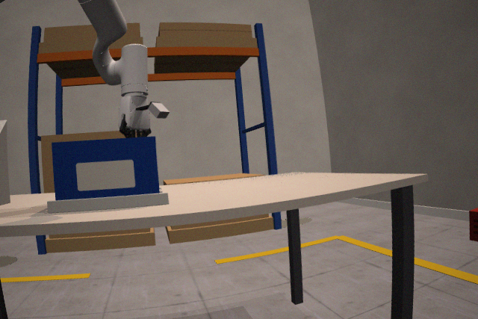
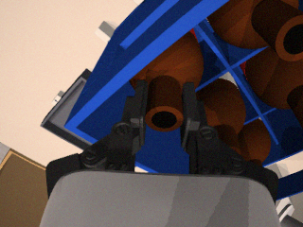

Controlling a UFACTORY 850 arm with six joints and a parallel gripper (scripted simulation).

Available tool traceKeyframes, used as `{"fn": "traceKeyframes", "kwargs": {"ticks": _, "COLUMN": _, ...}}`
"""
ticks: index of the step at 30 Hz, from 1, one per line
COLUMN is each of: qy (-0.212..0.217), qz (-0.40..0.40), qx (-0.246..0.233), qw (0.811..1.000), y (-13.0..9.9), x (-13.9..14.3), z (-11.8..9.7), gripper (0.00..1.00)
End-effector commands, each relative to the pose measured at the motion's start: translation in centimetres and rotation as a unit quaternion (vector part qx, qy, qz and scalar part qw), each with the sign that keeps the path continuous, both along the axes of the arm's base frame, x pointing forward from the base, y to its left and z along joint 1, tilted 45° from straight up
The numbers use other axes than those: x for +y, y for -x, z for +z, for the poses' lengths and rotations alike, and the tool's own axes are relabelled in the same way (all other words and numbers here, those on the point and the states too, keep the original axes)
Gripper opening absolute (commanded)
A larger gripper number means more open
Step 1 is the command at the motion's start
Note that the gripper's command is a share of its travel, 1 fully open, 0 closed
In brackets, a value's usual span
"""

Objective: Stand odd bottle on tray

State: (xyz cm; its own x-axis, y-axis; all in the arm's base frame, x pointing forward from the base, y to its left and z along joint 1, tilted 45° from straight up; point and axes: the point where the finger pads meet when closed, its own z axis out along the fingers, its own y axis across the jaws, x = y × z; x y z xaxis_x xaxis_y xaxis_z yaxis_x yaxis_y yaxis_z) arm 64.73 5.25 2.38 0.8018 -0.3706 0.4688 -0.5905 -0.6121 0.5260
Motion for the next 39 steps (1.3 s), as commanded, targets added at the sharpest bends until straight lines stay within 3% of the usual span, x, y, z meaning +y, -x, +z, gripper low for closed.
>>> {"fn": "traceKeyframes", "kwargs": {"ticks": 1, "qy": 0.000, "qz": 0.000, "qx": -0.001, "qw": 1.000, "y": -0.06, "x": 0.08, "z": 0.07, "gripper": 0.00}}
{"fn": "traceKeyframes", "kwargs": {"ticks": 30, "qy": 0.000, "qz": 0.000, "qx": -0.001, "qw": 1.000, "y": -0.06, "x": 0.08, "z": 0.07, "gripper": 0.00}}
{"fn": "traceKeyframes", "kwargs": {"ticks": 31, "qy": 0.000, "qz": 0.000, "qx": -0.001, "qw": 1.000, "y": -0.06, "x": 0.08, "z": 0.07, "gripper": 0.65}}
{"fn": "traceKeyframes", "kwargs": {"ticks": 39, "qy": 0.000, "qz": 0.000, "qx": -0.001, "qw": 1.000, "y": -0.06, "x": 0.08, "z": 0.07, "gripper": 0.65}}
